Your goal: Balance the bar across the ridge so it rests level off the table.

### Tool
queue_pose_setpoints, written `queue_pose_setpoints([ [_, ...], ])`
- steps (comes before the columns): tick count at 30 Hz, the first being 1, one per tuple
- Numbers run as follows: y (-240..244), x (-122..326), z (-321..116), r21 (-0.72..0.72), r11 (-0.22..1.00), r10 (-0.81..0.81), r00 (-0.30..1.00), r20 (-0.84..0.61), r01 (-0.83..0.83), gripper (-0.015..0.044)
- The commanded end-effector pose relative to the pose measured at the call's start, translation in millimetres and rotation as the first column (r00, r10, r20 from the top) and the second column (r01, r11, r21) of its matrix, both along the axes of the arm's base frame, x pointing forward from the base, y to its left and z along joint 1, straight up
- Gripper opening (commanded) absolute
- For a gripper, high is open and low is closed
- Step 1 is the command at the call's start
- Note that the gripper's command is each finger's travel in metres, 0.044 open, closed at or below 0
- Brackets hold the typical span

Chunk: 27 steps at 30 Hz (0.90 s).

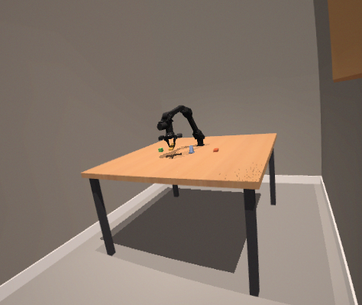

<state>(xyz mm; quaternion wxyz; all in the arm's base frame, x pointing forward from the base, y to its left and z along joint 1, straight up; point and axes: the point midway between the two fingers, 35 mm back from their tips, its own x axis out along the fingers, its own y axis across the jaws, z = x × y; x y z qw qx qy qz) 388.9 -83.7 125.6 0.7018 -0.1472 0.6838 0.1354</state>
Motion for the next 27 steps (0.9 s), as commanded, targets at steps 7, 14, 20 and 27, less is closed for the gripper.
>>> queue_pose_setpoints([
  [7, 1, -3, 30, 0.002, 1.0, 0.003, 1.0, 0.01, -0.003, 0.0],
  [14, 3, -6, 41, 0.003, 1.0, 0.003, 1.0, 0.01, -0.003, 0.0],
  [20, 22, -14, 43, 0.006, 1.0, -0.021, 1.0, 0.009, 0.021, 0.0],
  [27, 46, -26, 44, 0.009, 0.999, -0.052, 0.999, 0.008, 0.052, 0.0],
])
